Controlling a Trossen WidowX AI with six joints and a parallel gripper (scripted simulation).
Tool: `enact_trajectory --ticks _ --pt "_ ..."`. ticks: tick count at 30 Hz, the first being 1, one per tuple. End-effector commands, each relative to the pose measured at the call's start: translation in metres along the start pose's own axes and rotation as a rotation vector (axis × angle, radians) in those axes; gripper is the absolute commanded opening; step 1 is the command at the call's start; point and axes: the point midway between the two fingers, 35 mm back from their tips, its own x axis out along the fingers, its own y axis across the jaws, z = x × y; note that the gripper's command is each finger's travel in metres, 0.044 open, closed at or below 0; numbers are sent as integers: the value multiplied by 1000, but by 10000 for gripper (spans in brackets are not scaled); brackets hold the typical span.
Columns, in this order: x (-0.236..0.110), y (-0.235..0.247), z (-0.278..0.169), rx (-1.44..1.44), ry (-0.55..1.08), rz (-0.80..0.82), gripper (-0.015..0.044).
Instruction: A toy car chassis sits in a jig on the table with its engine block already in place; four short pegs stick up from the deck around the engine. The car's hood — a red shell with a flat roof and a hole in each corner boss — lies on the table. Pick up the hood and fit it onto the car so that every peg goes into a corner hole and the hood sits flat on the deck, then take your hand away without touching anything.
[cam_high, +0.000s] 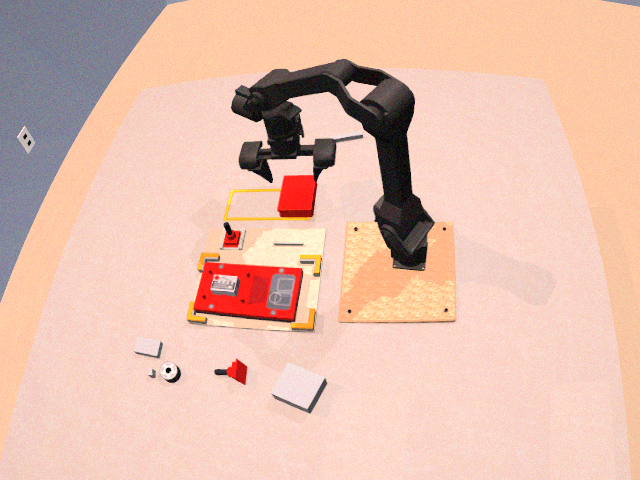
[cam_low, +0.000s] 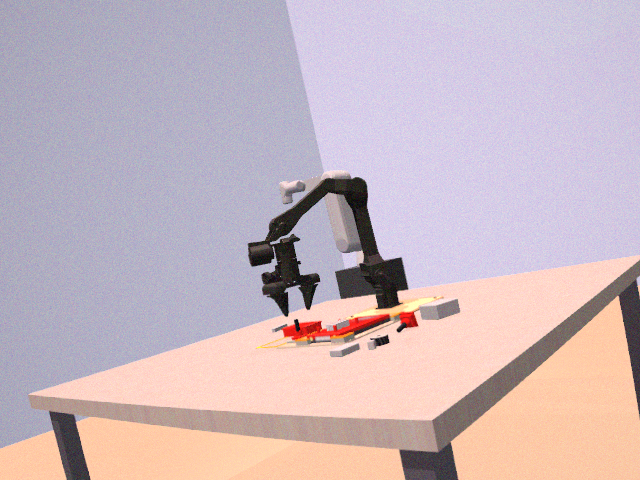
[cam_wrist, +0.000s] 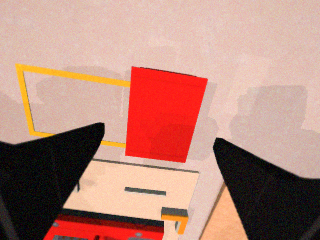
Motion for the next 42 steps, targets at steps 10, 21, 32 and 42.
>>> enact_trajectory --ticks 10,21,32,42 --pt "15 -2 -2 6 8 -8 440" --pt "25 -2 -2 6 8 -8 440" --pt "32 -2 -2 6 8 -8 440" --pt "35 -2 -2 6 8 -8 440"
